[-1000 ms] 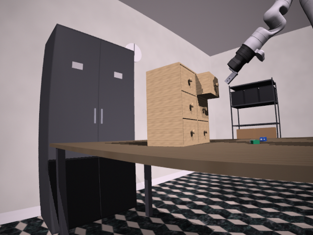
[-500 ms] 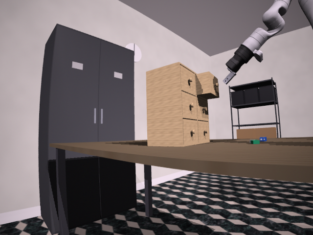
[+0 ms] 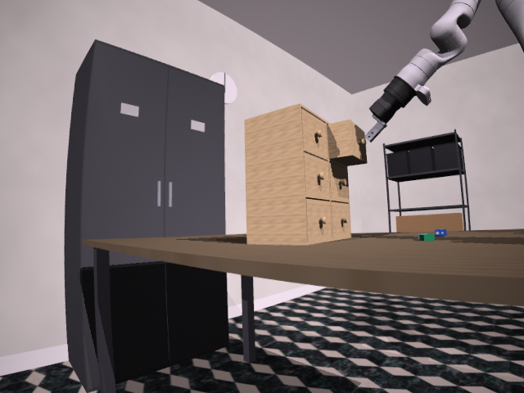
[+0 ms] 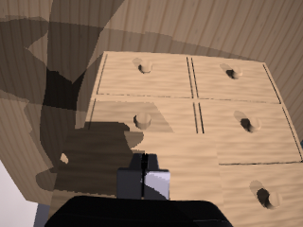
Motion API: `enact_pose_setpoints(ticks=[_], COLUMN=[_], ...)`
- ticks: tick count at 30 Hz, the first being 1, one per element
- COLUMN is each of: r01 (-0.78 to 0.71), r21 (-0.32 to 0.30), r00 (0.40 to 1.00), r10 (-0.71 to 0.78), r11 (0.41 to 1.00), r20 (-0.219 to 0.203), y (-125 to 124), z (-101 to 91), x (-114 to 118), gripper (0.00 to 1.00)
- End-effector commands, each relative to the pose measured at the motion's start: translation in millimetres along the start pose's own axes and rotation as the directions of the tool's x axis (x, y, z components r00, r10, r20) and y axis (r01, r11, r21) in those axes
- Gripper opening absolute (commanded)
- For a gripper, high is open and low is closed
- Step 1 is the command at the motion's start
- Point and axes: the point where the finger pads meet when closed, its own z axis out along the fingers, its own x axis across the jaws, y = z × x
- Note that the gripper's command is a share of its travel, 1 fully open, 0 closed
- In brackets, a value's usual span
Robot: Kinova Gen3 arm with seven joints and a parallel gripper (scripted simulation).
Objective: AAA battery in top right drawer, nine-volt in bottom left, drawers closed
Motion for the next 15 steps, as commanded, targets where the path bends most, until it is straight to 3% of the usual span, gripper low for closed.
enact_pose_setpoints(ticks=[1, 15], r01=[-0.003, -0.003], r21=[0.003, 0.003], r00=[1.0, 1.0], r10=[0.003, 0.003], r11=[1.0, 1.0], r20=[0.011, 0.011], y=[2.7, 19.9], z=[6.5, 27.2], x=[-4.9, -5.2], gripper=[0.0, 0.0])
